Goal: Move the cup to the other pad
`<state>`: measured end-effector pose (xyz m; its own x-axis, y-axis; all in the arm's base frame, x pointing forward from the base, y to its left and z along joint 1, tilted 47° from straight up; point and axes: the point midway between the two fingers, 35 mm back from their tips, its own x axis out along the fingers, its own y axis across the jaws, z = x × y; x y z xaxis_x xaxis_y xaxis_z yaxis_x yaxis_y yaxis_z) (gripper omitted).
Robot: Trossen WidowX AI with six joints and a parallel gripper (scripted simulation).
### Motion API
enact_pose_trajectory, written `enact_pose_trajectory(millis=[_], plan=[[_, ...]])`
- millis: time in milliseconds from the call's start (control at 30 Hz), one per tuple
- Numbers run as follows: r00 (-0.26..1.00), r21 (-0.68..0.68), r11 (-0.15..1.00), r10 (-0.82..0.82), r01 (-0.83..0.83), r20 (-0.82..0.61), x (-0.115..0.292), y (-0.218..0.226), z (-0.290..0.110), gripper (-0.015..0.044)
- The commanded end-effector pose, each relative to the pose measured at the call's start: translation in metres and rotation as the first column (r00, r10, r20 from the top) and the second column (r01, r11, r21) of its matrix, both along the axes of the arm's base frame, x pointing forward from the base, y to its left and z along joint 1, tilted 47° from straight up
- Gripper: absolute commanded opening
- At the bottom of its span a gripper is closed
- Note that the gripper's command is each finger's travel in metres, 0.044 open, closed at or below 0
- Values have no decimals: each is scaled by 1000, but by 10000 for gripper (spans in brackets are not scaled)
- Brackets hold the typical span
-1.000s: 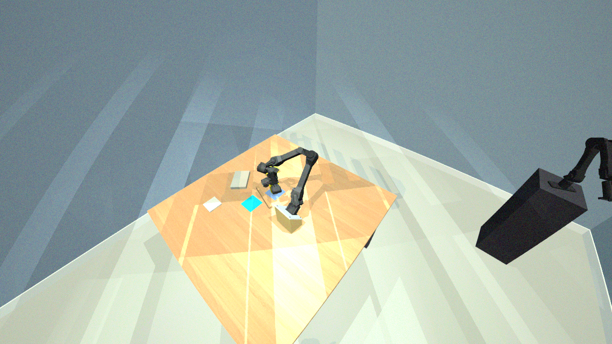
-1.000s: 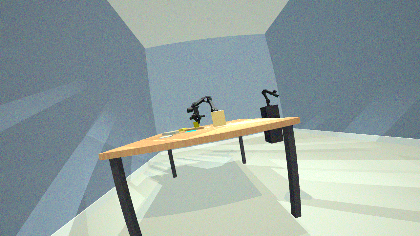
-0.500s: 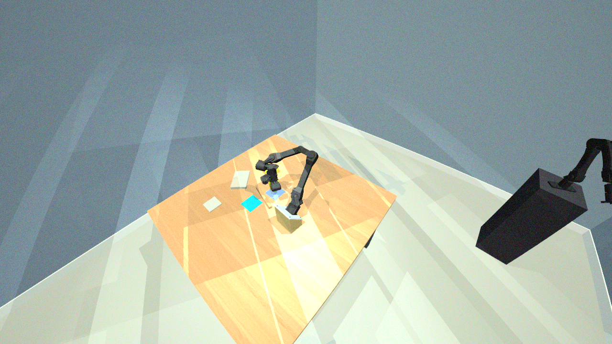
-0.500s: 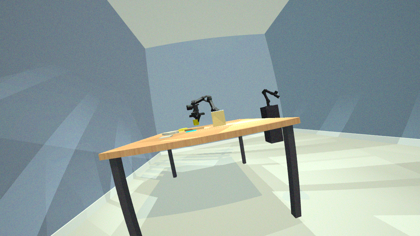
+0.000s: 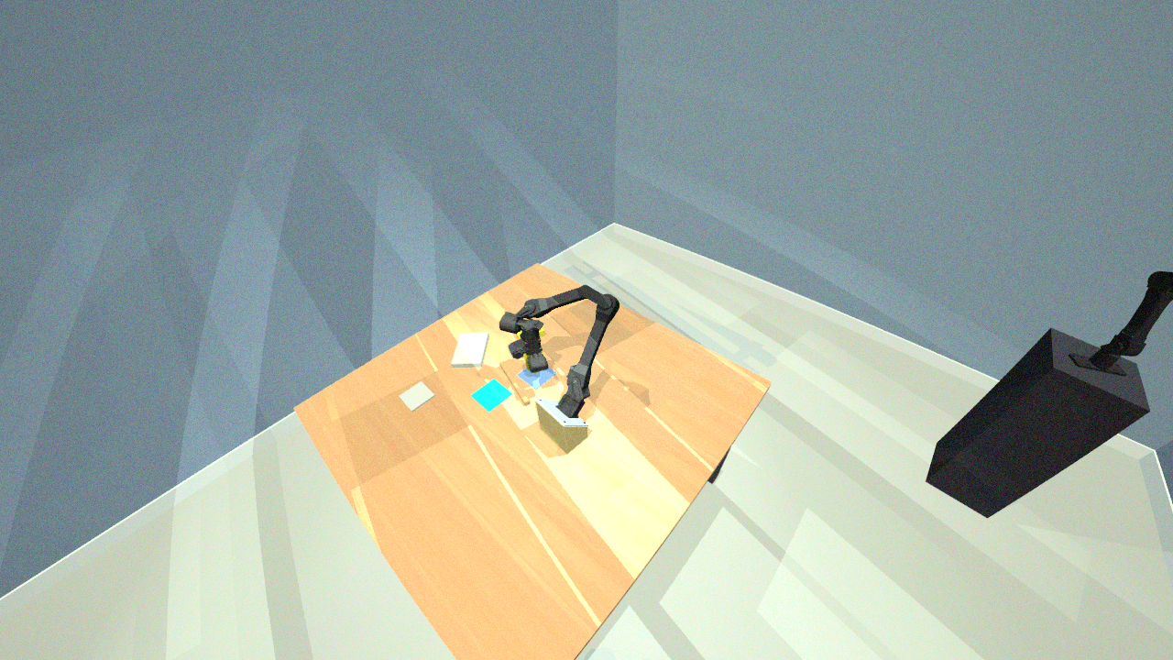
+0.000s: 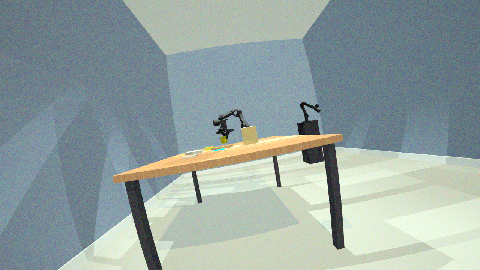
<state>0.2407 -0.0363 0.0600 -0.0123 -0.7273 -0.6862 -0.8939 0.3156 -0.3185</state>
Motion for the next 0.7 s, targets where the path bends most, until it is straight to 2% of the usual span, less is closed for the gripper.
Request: enact_pose_trajectory(millis=[0, 667], plan=[[1000, 1, 1000, -1, 1, 1, 1, 3, -3, 0], [1000, 6, 1000, -5, 5, 6, 11, 29, -29, 0]])
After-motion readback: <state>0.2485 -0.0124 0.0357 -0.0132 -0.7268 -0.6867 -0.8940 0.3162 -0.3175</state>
